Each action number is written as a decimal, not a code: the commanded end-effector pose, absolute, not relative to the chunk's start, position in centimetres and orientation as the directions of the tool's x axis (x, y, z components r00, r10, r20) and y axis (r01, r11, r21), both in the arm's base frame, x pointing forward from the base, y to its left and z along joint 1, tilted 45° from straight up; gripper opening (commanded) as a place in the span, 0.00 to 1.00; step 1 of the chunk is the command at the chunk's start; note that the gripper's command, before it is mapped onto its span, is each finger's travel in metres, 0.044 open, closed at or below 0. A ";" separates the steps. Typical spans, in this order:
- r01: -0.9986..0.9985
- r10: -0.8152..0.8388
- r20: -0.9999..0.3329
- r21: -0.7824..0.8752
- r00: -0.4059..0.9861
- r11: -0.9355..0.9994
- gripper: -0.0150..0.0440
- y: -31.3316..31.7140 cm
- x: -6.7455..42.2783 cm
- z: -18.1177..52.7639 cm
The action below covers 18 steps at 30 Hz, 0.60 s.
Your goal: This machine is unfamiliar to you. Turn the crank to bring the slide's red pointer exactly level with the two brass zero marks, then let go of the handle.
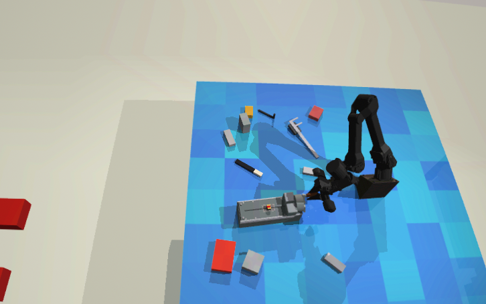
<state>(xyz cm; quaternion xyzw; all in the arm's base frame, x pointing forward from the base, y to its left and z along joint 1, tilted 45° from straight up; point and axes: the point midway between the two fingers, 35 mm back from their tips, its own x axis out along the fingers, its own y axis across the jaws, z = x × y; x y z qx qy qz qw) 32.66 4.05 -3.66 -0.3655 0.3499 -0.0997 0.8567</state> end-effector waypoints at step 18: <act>-0.065 -0.449 -0.520 -0.703 0.726 0.708 0.25 2.9 32.8 -3.8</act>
